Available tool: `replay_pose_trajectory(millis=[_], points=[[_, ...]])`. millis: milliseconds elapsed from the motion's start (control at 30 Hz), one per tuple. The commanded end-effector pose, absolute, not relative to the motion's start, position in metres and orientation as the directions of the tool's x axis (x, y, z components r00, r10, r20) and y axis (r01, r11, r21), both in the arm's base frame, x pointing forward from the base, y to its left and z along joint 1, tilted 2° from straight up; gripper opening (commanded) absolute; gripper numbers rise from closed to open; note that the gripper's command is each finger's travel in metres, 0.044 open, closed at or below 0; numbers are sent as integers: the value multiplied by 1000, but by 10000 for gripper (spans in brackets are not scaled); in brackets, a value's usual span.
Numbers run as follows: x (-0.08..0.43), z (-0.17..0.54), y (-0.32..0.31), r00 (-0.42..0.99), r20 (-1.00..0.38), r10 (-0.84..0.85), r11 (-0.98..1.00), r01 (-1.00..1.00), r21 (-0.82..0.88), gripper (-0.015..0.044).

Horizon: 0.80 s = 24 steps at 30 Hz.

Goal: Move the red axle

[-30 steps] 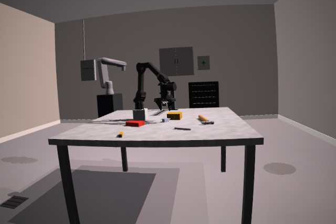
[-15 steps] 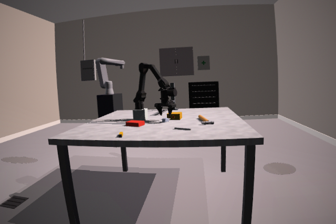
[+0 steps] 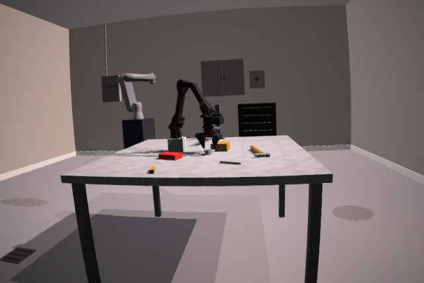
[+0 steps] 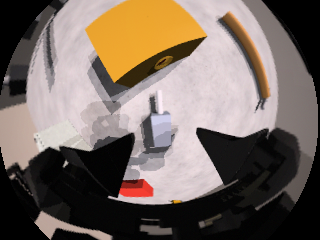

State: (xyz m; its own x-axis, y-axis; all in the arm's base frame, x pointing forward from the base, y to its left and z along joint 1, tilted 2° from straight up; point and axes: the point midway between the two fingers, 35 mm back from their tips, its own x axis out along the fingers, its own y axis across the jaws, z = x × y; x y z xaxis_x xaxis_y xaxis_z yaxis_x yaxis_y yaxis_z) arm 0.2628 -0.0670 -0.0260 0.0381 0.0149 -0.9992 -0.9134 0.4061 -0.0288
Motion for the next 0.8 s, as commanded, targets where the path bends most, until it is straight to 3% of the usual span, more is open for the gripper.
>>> replay_pose_trajectory(millis=[0, 400, 767], points=[[259, -36, -65, 23, -999, 22, 405, -914, -12, 440], [259, -52, -65, 23, -999, 22, 405, -914, -12, 440], [259, -52, -65, 23, -999, 22, 405, -914, -12, 151]])
